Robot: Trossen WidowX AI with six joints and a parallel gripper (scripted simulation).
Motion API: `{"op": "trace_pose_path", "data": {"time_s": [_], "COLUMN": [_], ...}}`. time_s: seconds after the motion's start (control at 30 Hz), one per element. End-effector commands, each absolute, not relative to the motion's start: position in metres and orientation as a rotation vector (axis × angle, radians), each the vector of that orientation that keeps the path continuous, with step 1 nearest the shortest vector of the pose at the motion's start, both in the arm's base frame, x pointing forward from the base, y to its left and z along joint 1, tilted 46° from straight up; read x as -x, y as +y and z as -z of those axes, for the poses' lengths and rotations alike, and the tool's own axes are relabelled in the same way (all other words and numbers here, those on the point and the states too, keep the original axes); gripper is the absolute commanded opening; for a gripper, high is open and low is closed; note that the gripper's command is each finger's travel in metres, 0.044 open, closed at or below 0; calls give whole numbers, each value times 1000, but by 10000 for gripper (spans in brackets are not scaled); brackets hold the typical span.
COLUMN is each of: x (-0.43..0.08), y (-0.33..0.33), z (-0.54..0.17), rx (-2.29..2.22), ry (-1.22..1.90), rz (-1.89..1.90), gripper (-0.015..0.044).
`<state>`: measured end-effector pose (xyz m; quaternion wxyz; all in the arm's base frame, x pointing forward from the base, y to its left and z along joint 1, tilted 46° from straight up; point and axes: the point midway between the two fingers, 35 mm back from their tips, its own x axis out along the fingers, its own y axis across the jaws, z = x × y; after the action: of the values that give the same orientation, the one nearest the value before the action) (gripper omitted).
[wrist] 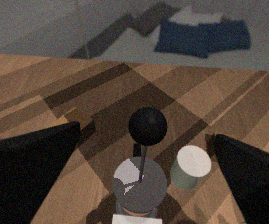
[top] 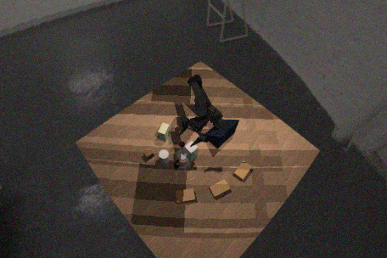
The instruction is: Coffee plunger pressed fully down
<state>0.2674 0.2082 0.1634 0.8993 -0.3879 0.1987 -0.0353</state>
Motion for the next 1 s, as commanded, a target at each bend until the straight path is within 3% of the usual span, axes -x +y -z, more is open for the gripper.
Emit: {"op": "trace_pose_path", "data": {"time_s": [0.0, 0.53, 0.9, 0.97], "x": [-274, -295, -295, -295], "y": [206, 199, 199, 199], "z": [-161, -154, -154, -154], "rx": [803, 804, 804, 804], "ry": [414, 407, 407, 407], "rz": [72, 74, 74, 74], "gripper": [440, 440, 151, 138]}}
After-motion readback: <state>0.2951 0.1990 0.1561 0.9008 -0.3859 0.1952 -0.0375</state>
